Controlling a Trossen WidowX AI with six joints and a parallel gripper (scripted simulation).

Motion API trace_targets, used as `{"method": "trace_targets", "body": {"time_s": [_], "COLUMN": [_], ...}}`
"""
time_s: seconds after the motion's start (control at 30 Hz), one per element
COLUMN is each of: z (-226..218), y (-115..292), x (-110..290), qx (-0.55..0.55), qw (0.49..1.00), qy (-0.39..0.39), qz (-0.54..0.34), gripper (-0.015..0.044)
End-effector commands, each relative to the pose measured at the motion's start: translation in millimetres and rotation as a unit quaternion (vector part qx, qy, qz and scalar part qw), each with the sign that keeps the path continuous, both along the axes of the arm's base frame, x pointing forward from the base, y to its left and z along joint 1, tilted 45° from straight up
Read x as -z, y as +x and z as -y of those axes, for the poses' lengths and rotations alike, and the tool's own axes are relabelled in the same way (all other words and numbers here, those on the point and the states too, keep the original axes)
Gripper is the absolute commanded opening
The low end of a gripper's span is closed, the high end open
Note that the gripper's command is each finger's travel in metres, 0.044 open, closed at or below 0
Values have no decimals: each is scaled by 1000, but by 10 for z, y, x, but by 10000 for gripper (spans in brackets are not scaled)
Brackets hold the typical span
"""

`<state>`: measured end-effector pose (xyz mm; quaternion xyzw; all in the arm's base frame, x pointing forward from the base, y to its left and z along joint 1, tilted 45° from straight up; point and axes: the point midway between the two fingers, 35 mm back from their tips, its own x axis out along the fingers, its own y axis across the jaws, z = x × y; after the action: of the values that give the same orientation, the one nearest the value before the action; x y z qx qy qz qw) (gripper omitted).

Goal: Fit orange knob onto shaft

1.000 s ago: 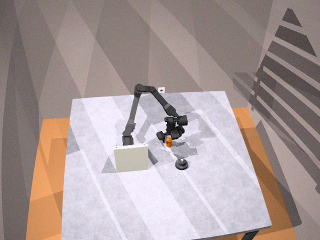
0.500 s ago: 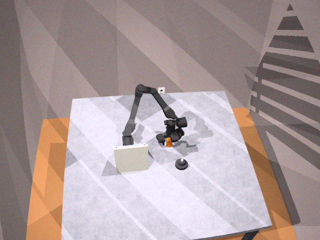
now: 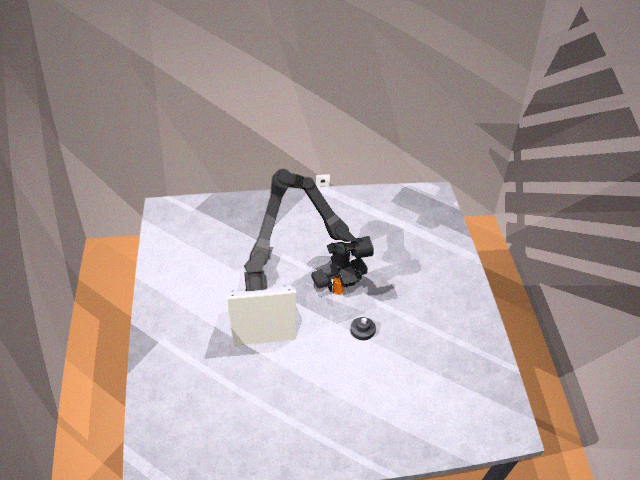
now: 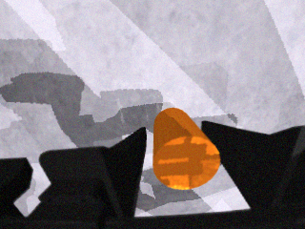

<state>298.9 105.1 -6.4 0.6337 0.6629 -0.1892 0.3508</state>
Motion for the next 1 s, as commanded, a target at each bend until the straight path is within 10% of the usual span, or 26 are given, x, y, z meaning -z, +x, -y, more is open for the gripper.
{"method": "trace_targets", "body": {"time_s": [0.0, 0.4, 0.97], "z": [-8, 49, 459], "y": [0, 16, 75], "x": [2, -41, -369], "qx": [2, 2, 4], "qw": [1000, 1000, 1000], "qy": [2, 0, -10], "qz": [-1, -1, 1], "gripper": [177, 0, 0]}}
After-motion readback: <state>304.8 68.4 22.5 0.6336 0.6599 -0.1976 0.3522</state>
